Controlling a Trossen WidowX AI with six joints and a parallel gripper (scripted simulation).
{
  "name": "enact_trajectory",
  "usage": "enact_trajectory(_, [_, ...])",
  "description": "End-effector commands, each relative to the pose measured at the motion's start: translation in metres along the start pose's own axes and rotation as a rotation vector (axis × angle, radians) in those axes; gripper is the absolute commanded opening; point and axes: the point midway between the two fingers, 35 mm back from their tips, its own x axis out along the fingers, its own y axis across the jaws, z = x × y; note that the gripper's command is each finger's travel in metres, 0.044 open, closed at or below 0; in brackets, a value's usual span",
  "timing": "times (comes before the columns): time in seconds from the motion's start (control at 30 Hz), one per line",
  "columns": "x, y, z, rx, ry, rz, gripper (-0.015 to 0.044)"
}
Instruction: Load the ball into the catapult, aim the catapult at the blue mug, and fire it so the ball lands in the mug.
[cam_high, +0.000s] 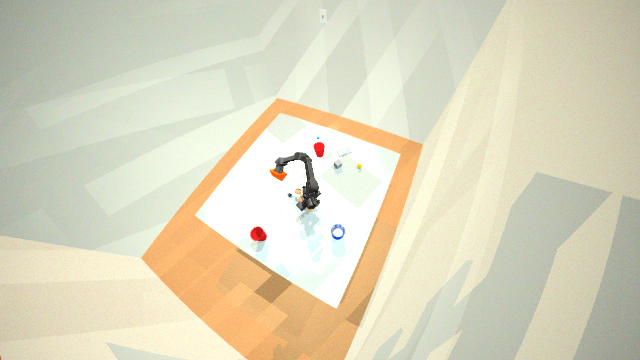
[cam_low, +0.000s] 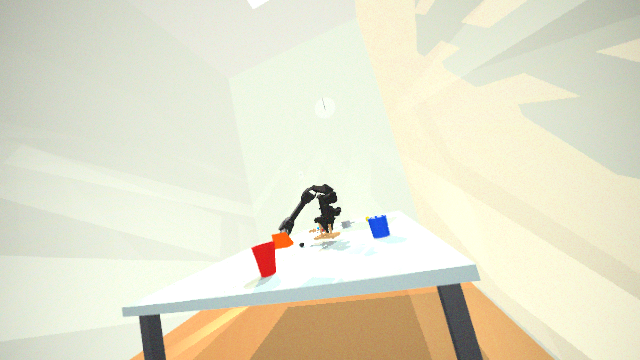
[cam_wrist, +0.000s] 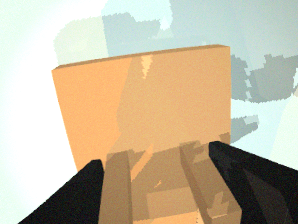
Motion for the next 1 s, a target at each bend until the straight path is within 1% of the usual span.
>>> enact_trajectory(0.0, [0.0,-0.002,0.001,0.008,-0.017,0.002,0.0])
enact_trajectory(0.5, [0.025,-0.001,0.0,0.004,0.0,0.001,0.0])
enact_trajectory(0.67, [0.025,-0.001,0.0,0.004,0.0,0.001,0.0])
enact_trajectory(0.97, [0.025,-0.001,0.0,0.004,0.0,0.001,0.0236])
